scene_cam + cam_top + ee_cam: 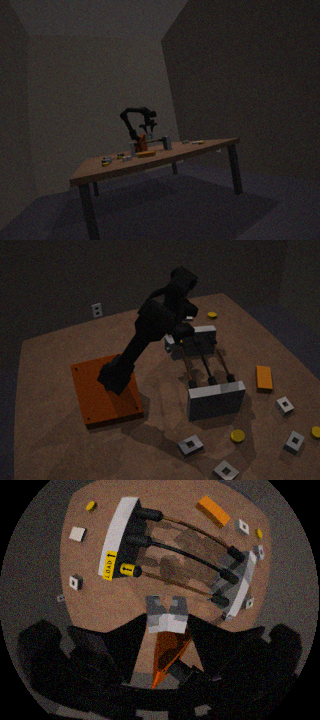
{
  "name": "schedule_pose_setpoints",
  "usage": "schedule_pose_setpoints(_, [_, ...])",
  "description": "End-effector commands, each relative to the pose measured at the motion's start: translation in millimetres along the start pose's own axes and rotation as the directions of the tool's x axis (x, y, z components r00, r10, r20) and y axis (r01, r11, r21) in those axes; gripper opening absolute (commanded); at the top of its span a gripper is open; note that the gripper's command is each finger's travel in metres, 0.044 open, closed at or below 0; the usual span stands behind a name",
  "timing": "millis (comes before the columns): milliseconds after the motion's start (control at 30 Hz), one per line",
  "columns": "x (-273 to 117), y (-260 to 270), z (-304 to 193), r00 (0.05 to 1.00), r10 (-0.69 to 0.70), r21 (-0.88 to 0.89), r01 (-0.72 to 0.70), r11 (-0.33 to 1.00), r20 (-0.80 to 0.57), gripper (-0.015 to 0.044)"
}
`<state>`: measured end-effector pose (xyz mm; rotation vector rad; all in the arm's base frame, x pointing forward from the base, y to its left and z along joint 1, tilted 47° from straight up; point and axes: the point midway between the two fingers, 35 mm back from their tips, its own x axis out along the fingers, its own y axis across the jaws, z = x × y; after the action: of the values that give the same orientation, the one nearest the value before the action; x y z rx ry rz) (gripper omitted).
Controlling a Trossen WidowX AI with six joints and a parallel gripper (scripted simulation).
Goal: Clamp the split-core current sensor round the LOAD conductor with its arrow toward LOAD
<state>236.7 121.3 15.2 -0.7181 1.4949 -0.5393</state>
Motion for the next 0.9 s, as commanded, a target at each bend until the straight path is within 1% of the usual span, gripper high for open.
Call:
schedule_pose_setpoints(0, [-0.4, -1.2, 5.9, 1.0, -0.001, -0.151, 0.002, 0.989, 0.006, 0.0])
schedule_pose_setpoints(200, [0.6, -2.6, 11.4, 1.0, -0.001, -0.34, 0.003, 0.94, 0.006, 0.0])
schedule_pose_setpoints(400, [1.7, -4.1, 16.8, 1.0, -0.002, -0.516, 0.004, 0.857, 0.006, 0.0])
schedule_pose_setpoints(633, [3.1, -6.0, 23.0, 1.0, -0.002, -0.696, 0.006, 0.718, 0.006, 0.0])
schedule_pose_setpoints(867, [4.6, -8.1, 29.3, 1.0, -0.003, -0.84, 0.007, 0.542, 0.006, 0.0])
